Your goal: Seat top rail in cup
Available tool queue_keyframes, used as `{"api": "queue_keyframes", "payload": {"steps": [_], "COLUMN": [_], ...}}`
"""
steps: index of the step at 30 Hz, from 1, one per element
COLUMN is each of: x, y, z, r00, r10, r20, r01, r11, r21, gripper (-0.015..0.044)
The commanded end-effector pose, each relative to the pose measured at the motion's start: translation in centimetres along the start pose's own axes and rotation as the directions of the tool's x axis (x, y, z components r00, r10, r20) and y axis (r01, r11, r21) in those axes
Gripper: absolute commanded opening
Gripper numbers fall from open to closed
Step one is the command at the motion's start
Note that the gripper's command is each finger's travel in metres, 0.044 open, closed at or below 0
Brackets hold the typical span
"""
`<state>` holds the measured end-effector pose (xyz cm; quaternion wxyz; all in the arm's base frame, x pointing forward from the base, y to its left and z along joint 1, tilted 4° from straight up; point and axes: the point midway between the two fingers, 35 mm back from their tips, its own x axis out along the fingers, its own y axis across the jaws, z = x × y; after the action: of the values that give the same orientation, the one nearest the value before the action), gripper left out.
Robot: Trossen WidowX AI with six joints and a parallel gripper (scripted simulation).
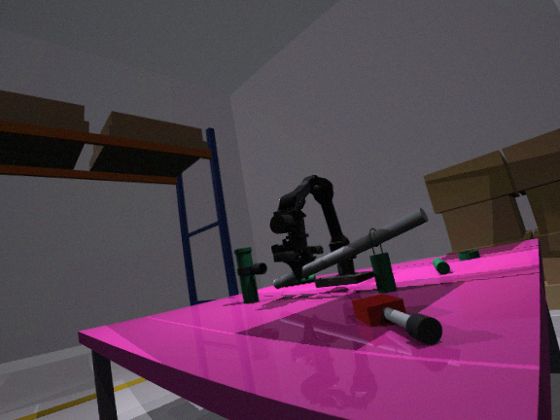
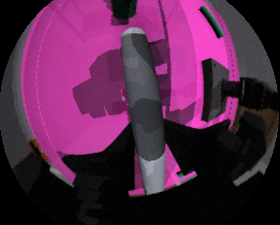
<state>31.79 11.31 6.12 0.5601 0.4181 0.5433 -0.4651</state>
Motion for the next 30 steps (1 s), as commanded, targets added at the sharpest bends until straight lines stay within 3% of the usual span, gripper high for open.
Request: {"api": "queue_keyframes", "payload": {"steps": [1,7,30], "x": [-2.0,-4.0,-3.6], "y": [0.4,0.3,0.2], "z": [1.7,3.7,3.4], "r00": [0.998,0.989,0.991], "r10": [0.021,0.017,0.003], "r20": [0.066,0.148,0.135], "r01": [-0.021,-0.016,-0.003], "r11": [1.000,1.000,1.000], "r21": [-0.001,-0.007,-0.004], "gripper": [0.0000,0.0000,0.0000]}}
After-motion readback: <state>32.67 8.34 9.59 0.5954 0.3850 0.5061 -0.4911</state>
